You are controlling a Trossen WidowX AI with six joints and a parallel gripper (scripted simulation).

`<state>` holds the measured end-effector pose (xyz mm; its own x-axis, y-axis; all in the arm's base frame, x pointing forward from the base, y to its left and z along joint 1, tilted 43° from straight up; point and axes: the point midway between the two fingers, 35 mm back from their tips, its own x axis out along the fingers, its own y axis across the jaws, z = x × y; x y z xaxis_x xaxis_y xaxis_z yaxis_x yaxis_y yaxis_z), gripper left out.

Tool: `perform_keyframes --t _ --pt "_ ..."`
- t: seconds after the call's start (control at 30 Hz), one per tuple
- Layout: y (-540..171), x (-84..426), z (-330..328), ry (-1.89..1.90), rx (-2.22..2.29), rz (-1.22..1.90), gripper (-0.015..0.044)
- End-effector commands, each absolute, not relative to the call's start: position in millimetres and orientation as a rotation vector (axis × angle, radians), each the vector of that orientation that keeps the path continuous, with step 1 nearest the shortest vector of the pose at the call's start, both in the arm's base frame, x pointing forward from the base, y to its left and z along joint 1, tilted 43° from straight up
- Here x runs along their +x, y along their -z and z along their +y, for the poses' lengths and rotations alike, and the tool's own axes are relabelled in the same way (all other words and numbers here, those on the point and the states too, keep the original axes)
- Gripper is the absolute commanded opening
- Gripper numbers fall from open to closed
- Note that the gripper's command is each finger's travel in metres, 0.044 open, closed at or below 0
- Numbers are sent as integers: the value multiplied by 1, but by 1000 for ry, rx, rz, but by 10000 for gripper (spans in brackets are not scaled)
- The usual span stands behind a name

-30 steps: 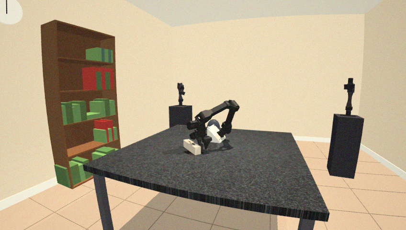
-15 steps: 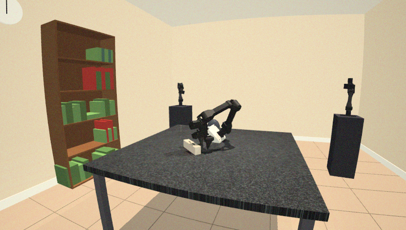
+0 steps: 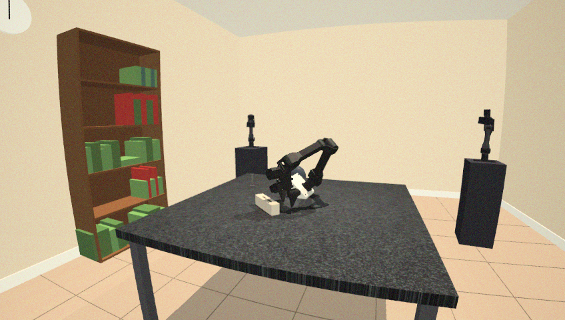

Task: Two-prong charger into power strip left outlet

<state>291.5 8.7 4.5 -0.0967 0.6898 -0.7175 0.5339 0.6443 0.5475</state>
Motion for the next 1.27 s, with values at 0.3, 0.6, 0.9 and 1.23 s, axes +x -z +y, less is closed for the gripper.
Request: perform_keyframes --t 0.3,0.6,0.9,1.23 --pt "-20 293 -9 -20 969 1604 440" --pt "-55 305 -48 247 990 1238 440" --pt "-55 305 -48 247 990 1238 440" --pt "-55 305 -48 247 990 1238 440"
